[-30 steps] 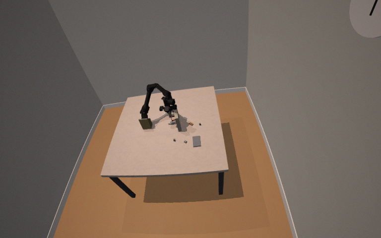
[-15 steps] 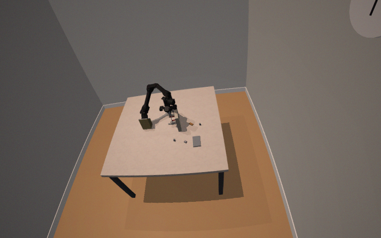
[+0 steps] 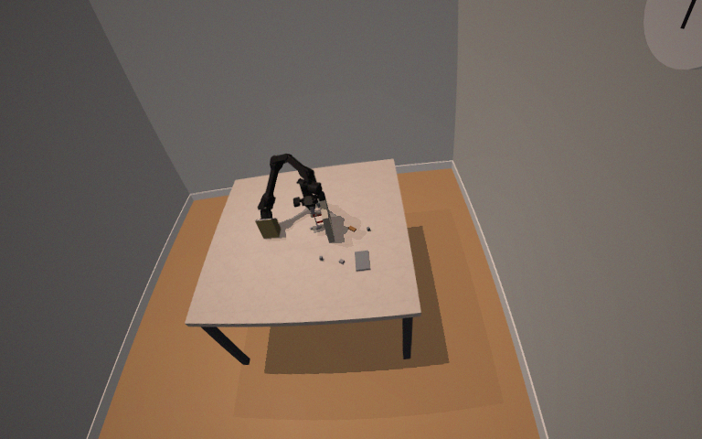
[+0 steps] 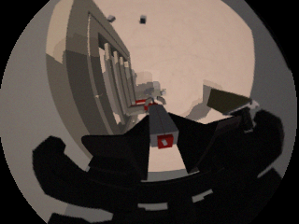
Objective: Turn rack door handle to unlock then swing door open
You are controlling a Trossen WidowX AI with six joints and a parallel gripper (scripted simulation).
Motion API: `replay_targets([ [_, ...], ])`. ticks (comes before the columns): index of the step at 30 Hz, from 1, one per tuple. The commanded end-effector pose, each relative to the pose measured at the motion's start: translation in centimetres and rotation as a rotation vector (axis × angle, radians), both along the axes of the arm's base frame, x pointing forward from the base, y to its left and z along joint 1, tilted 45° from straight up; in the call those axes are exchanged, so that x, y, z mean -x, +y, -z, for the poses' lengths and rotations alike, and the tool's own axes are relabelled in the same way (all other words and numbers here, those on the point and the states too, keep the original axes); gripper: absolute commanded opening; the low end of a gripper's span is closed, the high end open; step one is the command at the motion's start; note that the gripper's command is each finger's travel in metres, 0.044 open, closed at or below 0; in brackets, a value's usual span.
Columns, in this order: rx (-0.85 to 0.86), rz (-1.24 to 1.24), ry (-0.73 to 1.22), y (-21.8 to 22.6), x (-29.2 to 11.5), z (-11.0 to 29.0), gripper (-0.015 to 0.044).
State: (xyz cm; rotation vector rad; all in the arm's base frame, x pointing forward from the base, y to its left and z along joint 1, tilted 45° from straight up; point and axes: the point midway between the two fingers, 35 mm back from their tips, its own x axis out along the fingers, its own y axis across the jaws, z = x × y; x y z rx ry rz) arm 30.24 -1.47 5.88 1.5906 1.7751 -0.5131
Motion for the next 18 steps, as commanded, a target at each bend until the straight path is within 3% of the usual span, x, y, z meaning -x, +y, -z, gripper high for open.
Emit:
replay_targets([
  [1, 0.001, -0.062, -0.057, -0.4, 0.6, 0.4, 0.0022],
  [18, -0.003, -0.273, -0.263, -1.6, 2.4, 1.5, 0.0022],
])
